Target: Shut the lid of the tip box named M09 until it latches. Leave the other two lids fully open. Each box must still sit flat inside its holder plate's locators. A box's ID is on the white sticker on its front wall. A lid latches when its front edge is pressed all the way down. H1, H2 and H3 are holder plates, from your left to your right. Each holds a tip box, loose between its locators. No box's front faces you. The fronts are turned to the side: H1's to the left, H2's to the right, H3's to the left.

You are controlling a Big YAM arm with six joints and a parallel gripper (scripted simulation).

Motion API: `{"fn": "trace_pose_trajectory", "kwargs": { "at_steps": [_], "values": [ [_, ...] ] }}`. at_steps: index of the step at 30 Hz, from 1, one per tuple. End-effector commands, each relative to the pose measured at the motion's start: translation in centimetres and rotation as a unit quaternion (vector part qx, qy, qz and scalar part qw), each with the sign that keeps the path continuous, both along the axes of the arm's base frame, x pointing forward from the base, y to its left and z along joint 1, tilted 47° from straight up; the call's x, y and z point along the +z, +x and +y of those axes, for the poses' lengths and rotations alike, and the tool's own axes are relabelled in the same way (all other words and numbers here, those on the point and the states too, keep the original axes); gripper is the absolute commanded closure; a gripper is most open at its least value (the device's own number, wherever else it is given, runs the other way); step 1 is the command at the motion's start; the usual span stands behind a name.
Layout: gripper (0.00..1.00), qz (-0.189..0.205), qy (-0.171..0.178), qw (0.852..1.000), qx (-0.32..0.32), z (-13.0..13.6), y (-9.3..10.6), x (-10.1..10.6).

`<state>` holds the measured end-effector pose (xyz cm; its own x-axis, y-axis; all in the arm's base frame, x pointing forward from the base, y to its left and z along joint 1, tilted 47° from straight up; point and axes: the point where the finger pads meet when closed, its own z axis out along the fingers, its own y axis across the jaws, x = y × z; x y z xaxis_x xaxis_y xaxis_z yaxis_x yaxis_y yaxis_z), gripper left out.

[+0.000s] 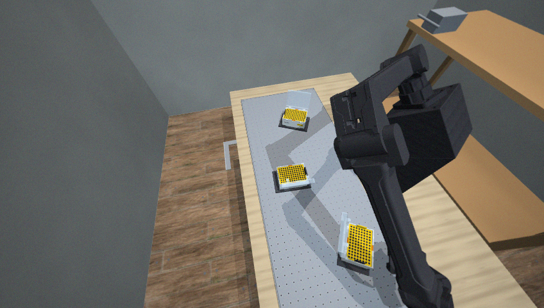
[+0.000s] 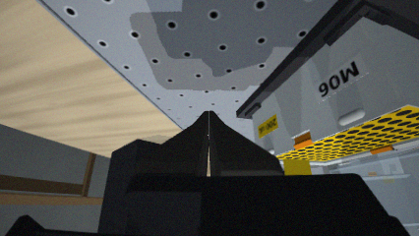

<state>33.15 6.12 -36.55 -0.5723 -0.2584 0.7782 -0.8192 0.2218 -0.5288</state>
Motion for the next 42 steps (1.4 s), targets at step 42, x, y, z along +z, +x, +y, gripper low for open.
{"fn": "trace_pose_trajectory", "kwargs": {
  "at_steps": [42],
  "values": [
    [1.0, -0.018, 0.014, 1.0, 0.01, 10.1, -1.9, 8.8]
  ]
}}
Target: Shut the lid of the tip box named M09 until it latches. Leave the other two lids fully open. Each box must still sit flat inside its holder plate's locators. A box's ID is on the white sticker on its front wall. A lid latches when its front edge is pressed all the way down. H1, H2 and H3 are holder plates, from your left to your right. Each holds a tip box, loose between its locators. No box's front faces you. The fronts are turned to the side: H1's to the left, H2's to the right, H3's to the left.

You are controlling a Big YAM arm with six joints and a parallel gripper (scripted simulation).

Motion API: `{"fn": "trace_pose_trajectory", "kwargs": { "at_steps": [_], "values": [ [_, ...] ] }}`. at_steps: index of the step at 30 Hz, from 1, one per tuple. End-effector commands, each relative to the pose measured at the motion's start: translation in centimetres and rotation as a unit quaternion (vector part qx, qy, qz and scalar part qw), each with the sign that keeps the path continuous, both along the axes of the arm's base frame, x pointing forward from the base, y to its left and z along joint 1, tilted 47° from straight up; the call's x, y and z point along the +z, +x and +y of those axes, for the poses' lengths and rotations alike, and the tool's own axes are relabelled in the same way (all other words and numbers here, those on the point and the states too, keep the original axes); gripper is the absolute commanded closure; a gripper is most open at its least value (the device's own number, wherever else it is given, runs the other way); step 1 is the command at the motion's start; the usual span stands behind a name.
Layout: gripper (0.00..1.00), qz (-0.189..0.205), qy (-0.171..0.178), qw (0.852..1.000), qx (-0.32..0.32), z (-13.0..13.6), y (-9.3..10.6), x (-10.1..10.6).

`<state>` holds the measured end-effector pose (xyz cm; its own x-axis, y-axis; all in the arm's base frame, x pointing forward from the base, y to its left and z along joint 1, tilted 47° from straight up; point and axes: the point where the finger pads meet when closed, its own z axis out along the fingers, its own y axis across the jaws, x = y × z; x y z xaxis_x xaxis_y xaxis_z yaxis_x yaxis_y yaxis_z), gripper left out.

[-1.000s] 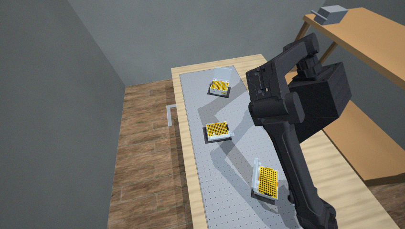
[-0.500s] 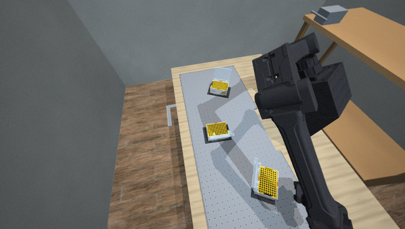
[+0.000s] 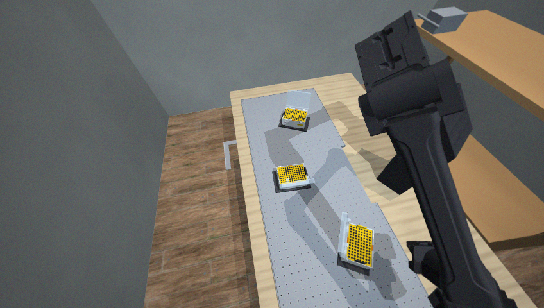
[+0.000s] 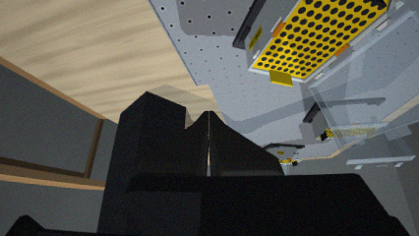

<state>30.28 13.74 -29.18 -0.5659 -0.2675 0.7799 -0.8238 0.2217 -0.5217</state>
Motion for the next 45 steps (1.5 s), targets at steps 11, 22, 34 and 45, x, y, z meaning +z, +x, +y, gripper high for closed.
{"fn": "trace_pose_trajectory", "kwargs": {
  "at_steps": [11, 22, 34, 45],
  "values": [
    [1.0, -0.016, 0.006, 1.0, 0.007, 5.8, -1.1, 5.4],
    [1.0, -0.043, 0.019, 0.998, -0.036, 3.9, 0.0, 5.6],
    [1.0, -0.136, 0.055, 0.983, -0.108, 2.4, 1.9, 9.1],
    [1.0, -0.12, 0.044, 0.984, -0.123, -2.0, 5.0, 13.4]
  ]
}}
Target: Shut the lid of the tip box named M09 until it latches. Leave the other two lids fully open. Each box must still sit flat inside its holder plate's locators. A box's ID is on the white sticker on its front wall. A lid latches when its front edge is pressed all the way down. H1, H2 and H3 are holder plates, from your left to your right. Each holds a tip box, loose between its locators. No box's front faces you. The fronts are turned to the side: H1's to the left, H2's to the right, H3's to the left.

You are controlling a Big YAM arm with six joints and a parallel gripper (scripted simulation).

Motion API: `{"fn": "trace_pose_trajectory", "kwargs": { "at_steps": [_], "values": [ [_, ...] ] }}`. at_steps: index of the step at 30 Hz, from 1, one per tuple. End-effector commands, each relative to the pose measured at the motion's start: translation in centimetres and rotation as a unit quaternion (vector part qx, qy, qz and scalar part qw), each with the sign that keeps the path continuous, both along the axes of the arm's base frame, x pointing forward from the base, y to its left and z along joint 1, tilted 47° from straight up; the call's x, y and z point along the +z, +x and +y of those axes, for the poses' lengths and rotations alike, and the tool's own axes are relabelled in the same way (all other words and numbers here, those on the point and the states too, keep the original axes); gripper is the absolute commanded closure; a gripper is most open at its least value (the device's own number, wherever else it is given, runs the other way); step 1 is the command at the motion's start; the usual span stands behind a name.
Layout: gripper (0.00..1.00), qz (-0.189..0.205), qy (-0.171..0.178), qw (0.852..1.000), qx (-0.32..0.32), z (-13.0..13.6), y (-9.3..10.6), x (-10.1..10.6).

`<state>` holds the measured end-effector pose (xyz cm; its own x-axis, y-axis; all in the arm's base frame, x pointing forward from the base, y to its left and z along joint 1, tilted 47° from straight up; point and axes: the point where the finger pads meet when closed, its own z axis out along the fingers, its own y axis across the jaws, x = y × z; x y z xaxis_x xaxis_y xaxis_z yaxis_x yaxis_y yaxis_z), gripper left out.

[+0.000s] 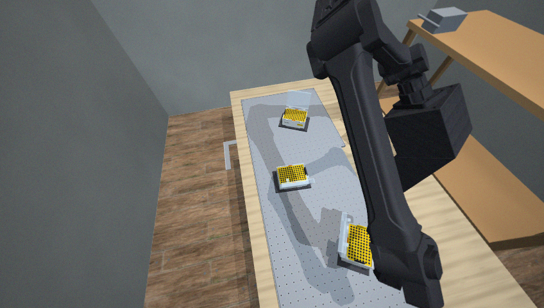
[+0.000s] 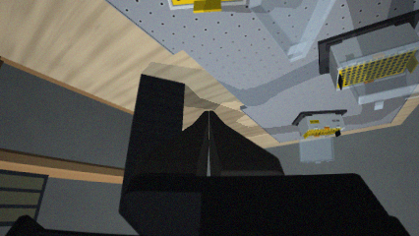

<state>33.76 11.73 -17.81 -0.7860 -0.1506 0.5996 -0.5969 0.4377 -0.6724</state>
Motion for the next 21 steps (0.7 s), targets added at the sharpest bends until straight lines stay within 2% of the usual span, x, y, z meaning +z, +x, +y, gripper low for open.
{"fn": "trace_pose_trajectory", "kwargs": {
  "at_steps": [1, 5, 6, 12, 13, 20, 21],
  "values": [
    [1.0, -0.002, 0.011, 1.0, -0.001, -0.2, 1.9, 2.4],
    [1.0, 0.001, 0.009, 1.0, -0.001, -0.9, 2.1, 3.1],
    [1.0, -0.007, 0.014, 1.0, 0.02, 0.8, 2.6, 3.5],
    [1.0, 0.01, 0.004, 1.0, 0.018, 0.1, 1.5, 2.4],
    [1.0, -0.029, 0.019, 0.999, -0.02, -1.4, 2.5, 3.3],
    [1.0, -0.109, 0.048, 0.988, -0.099, -3.7, 3.1, 5.9],
    [1.0, -0.109, 0.048, 0.988, -0.099, -3.7, 3.1, 5.9]
  ]
}}
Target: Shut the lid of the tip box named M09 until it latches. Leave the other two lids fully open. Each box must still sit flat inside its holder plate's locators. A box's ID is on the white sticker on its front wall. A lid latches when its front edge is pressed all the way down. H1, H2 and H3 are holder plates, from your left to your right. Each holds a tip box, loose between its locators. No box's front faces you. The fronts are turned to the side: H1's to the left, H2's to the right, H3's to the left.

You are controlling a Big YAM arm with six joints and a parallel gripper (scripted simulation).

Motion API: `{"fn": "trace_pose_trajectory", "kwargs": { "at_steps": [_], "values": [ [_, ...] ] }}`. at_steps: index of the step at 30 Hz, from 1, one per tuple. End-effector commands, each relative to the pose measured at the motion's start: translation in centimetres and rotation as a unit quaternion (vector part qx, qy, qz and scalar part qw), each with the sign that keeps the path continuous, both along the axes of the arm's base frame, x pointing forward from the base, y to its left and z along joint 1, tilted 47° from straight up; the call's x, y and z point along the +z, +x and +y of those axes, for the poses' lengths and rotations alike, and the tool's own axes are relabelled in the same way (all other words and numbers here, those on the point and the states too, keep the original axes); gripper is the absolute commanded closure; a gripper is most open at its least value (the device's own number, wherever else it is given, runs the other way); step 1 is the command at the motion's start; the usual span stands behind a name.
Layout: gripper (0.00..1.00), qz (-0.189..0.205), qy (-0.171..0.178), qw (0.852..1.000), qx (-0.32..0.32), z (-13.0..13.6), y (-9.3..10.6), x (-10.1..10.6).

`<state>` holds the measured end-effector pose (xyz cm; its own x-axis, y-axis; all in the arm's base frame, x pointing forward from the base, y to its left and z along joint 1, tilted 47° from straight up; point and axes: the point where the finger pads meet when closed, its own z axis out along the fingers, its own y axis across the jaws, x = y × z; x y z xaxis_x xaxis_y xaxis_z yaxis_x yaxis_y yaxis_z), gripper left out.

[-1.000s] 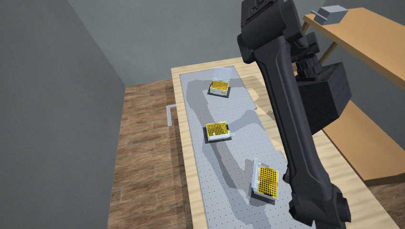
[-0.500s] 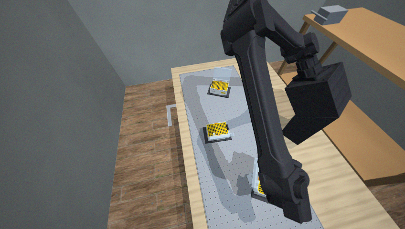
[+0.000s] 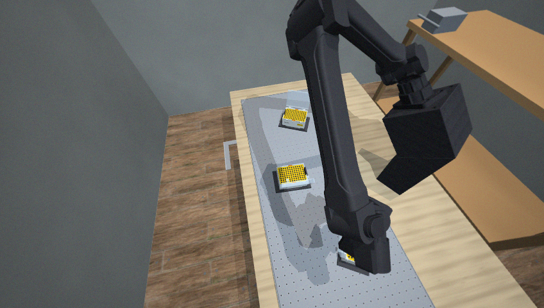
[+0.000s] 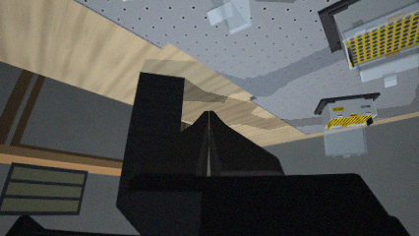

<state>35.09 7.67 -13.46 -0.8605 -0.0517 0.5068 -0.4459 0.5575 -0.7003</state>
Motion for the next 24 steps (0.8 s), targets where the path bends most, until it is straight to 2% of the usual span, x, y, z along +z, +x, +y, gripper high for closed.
{"fn": "trace_pose_trajectory", "kwargs": {
  "at_steps": [1, 2, 5, 16, 18, 19, 21, 24],
  "values": [
    [1.0, -0.057, 0.017, 0.998, -0.022, 0.3, 1.8, 1.5],
    [1.0, -0.068, 0.022, 0.997, -0.022, 0.8, 1.7, 1.9],
    [1.0, -0.083, 0.024, 0.995, -0.039, -0.7, 2.1, 3.0],
    [1.0, -0.063, 0.02, 0.997, -0.039, -5.0, 2.6, 7.4],
    [1.0, -0.063, 0.02, 0.997, -0.039, -5.0, 2.6, 7.4],
    [1.0, -0.073, 0.026, 0.997, -0.019, -3.4, 3.6, 7.9],
    [1.0, -0.063, 0.021, 0.998, -0.023, -4.7, 2.8, 8.3],
    [1.0, -0.067, 0.024, 0.997, -0.026, -4.6, 3.2, 8.4]
  ]
}}
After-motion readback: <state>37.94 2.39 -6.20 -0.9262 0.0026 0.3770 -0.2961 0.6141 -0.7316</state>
